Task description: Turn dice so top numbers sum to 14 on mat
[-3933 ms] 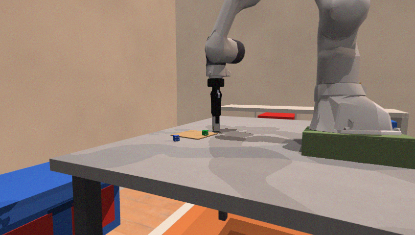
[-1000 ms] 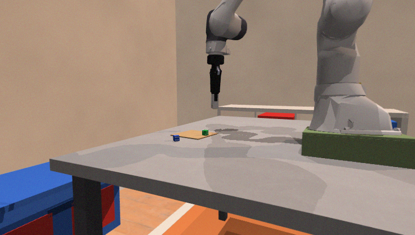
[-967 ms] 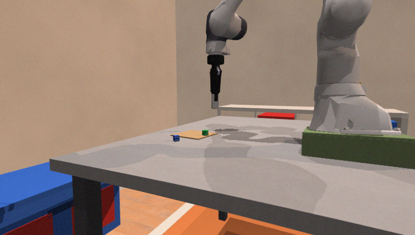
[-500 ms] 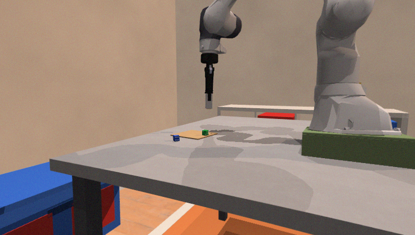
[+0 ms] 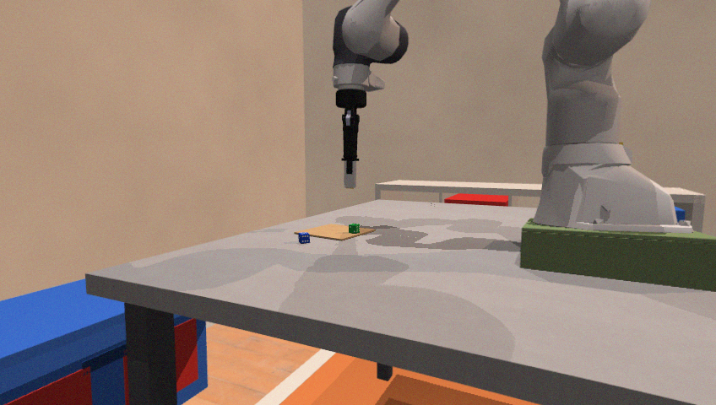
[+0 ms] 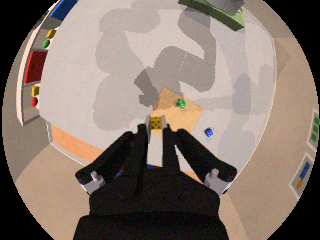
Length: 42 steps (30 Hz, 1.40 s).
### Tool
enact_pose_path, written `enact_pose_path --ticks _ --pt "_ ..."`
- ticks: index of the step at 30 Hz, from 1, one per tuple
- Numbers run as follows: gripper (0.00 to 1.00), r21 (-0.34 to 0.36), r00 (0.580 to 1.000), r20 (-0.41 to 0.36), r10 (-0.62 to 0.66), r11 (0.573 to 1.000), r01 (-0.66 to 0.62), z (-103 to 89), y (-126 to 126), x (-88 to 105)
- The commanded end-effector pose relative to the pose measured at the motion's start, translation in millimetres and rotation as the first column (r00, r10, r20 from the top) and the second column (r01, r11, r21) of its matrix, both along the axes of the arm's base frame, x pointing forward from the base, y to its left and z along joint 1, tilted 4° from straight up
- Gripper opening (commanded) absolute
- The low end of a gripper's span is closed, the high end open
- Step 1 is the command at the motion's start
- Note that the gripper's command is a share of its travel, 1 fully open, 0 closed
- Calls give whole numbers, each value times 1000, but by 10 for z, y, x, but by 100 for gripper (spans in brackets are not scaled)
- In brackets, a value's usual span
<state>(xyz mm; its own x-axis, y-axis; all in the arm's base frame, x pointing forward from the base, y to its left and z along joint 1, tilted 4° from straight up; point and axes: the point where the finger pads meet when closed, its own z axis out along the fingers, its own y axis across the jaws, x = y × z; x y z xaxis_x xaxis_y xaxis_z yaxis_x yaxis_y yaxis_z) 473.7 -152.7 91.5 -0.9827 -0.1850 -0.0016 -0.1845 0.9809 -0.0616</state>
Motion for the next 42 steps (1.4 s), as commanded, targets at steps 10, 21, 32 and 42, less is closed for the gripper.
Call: enact_pose_path --ticks 10,21,32,42 --pt "9 -13 959 15 -283 959 283 -18 332 135" --pt "9 -9 924 22 -382 924 382 -30 542 205" --pt "9 -9 924 22 -382 924 382 -32 542 205" --pt "9 -9 924 22 -382 924 382 -196 530 206"
